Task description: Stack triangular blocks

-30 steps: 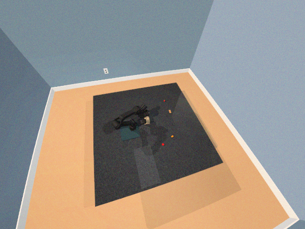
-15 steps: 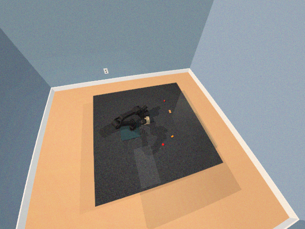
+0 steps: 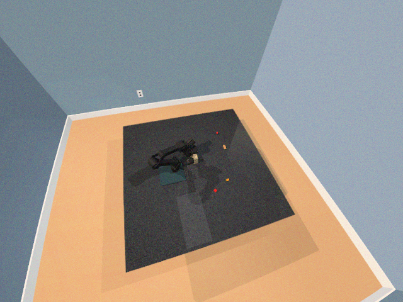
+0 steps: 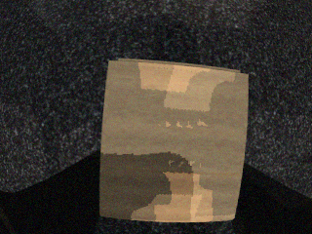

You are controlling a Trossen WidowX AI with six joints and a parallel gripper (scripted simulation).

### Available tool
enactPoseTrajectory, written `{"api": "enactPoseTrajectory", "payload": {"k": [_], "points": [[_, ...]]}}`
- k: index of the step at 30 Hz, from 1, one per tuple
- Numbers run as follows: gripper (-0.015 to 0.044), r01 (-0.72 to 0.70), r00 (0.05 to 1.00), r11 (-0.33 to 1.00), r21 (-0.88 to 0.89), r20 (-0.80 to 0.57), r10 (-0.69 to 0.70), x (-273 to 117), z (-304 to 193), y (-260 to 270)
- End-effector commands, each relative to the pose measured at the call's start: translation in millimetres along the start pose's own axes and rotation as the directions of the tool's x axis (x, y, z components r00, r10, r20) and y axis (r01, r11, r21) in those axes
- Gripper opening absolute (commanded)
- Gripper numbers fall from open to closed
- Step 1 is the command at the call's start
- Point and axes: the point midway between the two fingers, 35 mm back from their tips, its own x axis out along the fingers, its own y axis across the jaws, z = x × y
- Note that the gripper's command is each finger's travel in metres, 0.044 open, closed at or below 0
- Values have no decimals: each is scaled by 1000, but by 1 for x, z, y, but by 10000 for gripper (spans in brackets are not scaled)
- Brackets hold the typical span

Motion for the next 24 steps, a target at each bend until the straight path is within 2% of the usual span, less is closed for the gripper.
{"api": "enactPoseTrajectory", "payload": {"k": [1, 24], "points": [[0, -2, 1000, 1000, -5, -4, 2, 3, -1, 0], [0, -3, 1000, 1000, -6, -4, 3, 10, -2, -1]]}}
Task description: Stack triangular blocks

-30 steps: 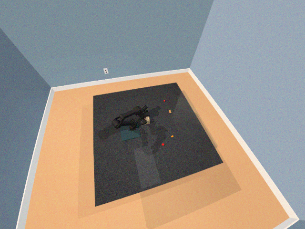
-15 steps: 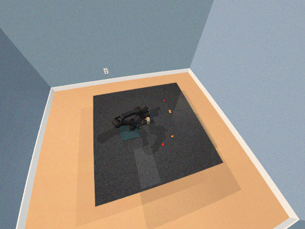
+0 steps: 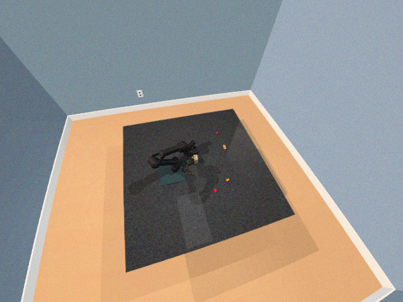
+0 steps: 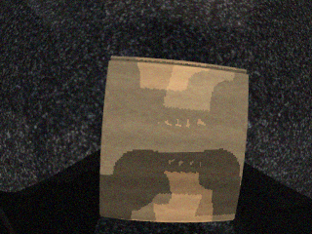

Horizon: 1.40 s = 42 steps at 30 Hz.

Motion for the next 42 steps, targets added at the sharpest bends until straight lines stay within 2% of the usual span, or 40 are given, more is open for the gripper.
{"api": "enactPoseTrajectory", "payload": {"k": [1, 29, 42], "points": [[0, -5, 1000, 1000, -5, -1, 5, 0, 0, 1], [0, -4, 1000, 1000, -6, -4, 4, 2, 0, 1], [341, 1, 1000, 1000, 0, -1, -1, 2, 0, 0]]}}
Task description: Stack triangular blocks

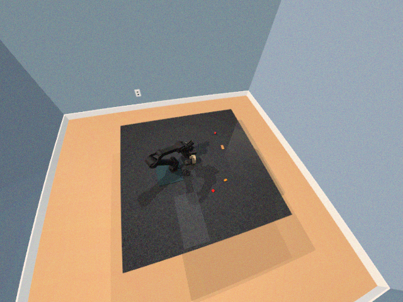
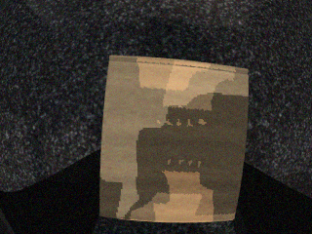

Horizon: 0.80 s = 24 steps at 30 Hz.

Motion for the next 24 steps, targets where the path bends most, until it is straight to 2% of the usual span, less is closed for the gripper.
{"api": "enactPoseTrajectory", "payload": {"k": [1, 4, 12, 21, 24], "points": [[368, 0, 1000, 1000, 0, 0, 0, 0, 0, 0], [440, 0, 1000, 1000, 0, 0, 0, 0, 0, 0], [440, 0, 1000, 1000, 0, 0, 0, -2, 0, 1], [440, 0, 1000, 1000, 0, -5, 0, -102, 0, 2], [440, 0, 1000, 1000, 0, -5, 0, -110, 0, 0]]}}
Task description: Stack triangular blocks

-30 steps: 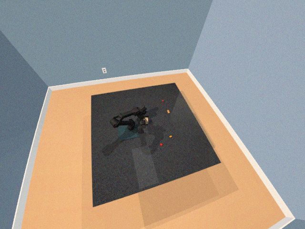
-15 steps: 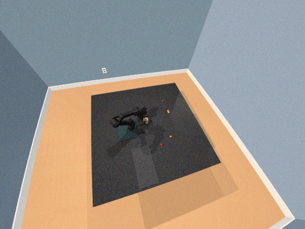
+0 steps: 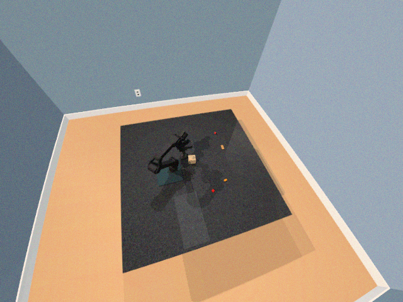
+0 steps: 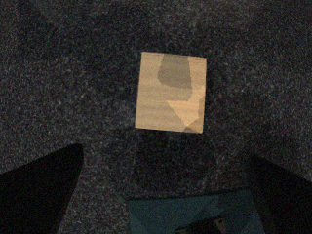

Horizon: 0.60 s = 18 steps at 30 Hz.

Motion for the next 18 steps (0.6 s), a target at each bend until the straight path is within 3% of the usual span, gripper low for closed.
{"api": "enactPoseTrajectory", "payload": {"k": [1, 18], "points": [[440, 9, 1000, 1000, 6, 0, -9, -13, -2, -4], [440, 0, 1000, 1000, 1, 1, 0, -7, -1, -2]]}}
